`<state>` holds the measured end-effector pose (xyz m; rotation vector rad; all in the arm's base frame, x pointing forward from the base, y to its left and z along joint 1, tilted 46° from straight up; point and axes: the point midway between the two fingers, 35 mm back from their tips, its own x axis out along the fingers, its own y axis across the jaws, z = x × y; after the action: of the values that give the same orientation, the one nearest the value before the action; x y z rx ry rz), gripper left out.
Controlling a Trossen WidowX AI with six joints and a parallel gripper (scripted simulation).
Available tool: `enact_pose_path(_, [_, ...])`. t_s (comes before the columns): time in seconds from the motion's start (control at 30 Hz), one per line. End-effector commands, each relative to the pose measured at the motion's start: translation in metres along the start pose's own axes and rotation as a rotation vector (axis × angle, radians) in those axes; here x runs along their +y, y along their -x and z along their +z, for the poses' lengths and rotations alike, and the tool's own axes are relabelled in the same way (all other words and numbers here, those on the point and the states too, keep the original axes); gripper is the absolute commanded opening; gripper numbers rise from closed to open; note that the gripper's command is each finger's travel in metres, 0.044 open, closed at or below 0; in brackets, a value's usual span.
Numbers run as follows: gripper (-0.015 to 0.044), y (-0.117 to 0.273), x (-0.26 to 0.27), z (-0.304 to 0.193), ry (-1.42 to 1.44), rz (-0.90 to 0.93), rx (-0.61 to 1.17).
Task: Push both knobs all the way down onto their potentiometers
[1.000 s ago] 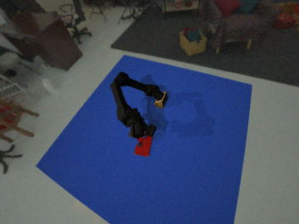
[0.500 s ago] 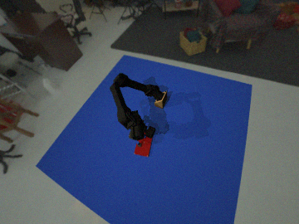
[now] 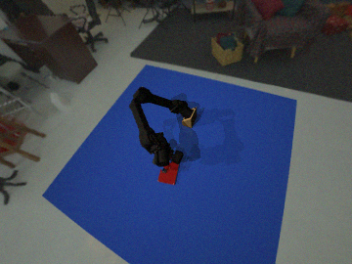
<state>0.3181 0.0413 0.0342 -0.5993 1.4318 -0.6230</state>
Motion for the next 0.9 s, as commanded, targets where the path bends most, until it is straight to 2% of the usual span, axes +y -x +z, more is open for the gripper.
enact_pose_path(0.0, [0.0, -0.0011, -0.0002, -0.0011, 0.01, -0.007, -0.002])
enact_pose_path(0.87, [0.0, -0.007, -0.0003, -0.0011, 0.01, -0.007, -0.003])
